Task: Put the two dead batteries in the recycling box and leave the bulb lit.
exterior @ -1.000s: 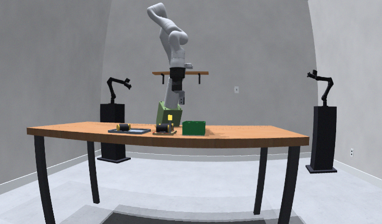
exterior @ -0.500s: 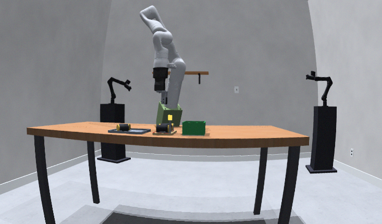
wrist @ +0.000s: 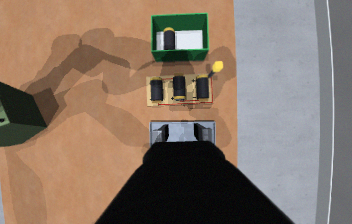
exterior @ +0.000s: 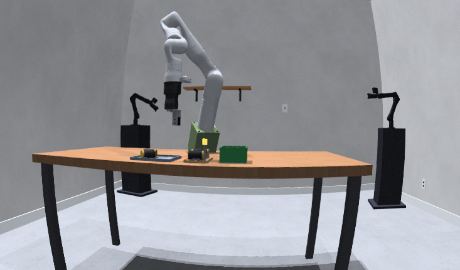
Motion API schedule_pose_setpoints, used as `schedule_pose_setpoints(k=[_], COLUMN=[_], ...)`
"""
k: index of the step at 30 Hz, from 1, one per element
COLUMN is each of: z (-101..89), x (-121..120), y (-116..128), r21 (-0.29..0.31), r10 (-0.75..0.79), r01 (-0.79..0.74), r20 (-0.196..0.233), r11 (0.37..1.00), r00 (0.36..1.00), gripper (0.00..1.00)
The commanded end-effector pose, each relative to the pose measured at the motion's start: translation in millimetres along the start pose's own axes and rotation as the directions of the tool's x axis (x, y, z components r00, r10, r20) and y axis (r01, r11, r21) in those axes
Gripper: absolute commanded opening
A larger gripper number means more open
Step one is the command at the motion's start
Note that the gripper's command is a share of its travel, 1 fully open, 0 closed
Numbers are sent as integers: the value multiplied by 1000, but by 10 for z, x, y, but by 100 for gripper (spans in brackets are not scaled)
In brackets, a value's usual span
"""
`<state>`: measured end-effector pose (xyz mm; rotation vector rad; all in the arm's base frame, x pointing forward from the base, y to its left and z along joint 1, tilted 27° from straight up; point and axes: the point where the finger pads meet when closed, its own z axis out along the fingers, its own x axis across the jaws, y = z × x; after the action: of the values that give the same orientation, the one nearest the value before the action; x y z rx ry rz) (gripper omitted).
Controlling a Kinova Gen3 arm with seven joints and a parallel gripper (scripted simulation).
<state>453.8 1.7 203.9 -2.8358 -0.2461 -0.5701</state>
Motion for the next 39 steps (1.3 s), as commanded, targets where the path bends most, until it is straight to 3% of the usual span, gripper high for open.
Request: schedule_pose_setpoints(k=[1, 12, 22, 39], z=[2, 7, 9, 11], x=[33, 94, 124, 146], y=[186, 768, 1057, 1264], r21=[9, 9, 9, 9], r10=[22, 22, 22, 22], r01=[-22, -22, -22, -22], r20=[-4, -4, -4, -4], r11=[1000, 1000, 1000, 1000], r00=[1000, 1000, 1000, 1000], gripper=[90, 90, 90, 90])
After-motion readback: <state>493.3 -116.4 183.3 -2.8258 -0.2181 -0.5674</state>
